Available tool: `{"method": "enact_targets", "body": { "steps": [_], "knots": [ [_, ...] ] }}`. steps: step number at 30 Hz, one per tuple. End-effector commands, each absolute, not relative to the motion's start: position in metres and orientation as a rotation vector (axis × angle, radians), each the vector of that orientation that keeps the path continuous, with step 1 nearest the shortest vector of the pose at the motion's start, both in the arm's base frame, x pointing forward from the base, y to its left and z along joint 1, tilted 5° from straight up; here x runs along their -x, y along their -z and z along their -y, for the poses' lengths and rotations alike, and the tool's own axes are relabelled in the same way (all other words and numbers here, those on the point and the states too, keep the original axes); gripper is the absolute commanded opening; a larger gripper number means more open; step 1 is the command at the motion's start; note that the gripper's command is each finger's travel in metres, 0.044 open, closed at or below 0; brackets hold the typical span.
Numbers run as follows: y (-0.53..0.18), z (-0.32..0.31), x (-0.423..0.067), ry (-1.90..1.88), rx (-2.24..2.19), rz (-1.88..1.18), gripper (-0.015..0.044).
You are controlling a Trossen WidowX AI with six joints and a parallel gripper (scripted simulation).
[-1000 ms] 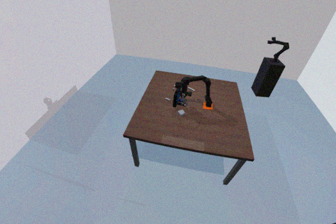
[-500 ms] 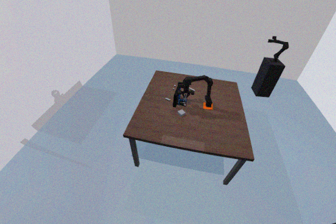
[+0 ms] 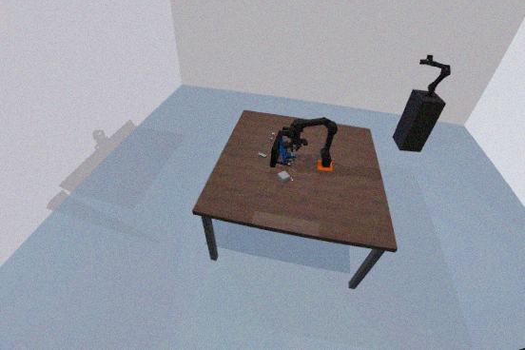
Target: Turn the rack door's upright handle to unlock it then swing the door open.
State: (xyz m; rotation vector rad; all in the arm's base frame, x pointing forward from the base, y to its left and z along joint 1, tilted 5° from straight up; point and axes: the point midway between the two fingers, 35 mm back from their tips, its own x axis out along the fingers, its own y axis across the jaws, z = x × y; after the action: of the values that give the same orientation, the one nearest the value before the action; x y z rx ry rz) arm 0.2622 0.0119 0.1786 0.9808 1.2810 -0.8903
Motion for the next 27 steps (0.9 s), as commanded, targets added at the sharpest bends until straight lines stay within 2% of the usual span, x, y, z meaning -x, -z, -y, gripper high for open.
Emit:
{"method": "enact_targets", "body": {
  "steps": [1, 27],
  "knots": [
    [-0.178, -0.007, -0.256, 0.825, -0.92, -1.296, 0.0026],
    [-0.173, 0.034, -0.215, 0.573, -0.634, -1.388, 0.0026]
  ]
}}
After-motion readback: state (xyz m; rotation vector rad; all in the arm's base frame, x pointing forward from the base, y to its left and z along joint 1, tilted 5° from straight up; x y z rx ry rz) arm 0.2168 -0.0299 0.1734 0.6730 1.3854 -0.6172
